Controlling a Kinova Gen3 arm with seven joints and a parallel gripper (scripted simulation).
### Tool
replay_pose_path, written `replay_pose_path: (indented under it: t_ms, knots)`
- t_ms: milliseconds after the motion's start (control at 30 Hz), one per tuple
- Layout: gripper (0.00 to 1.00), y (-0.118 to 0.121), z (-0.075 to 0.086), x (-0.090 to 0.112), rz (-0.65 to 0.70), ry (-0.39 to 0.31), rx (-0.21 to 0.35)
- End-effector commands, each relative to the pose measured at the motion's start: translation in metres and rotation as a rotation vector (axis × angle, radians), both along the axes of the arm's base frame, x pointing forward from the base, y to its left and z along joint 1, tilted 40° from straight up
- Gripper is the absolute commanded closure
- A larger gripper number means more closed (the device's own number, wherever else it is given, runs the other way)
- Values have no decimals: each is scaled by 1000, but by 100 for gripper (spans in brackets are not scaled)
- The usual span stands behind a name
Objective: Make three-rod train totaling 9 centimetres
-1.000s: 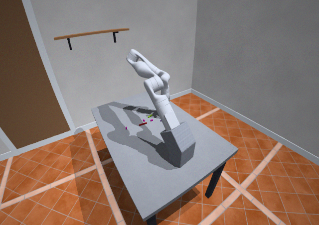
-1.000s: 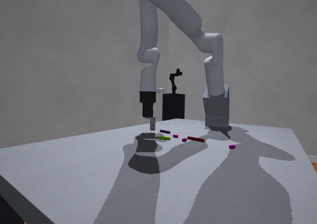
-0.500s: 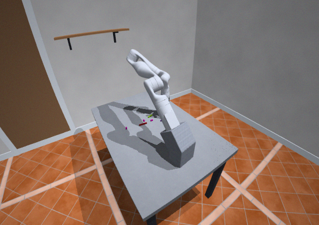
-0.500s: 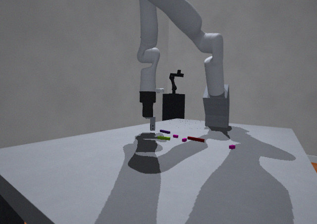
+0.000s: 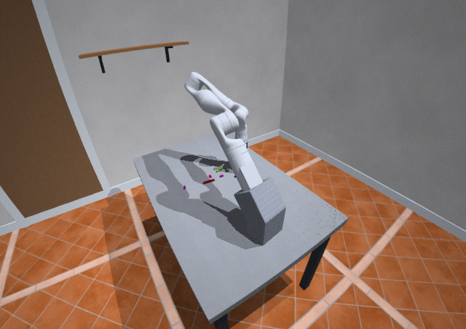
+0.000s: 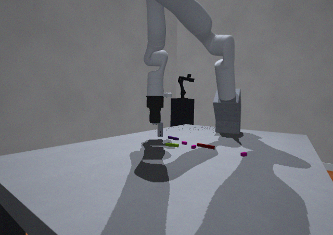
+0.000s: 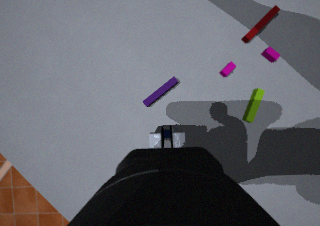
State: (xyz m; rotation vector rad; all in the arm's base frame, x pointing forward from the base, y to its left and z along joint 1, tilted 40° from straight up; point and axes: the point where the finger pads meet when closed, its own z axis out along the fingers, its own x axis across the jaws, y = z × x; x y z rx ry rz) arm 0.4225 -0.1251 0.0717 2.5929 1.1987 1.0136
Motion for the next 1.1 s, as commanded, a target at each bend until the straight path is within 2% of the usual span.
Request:
replay_pose_path:
  t_ms: [0, 567, 1067]
  knots:
    - [76, 0, 1, 0, -1, -1, 0]
    - [76, 0, 0, 0, -1, -1, 0]
    - [76, 1, -7, 6, -1, -1, 0]
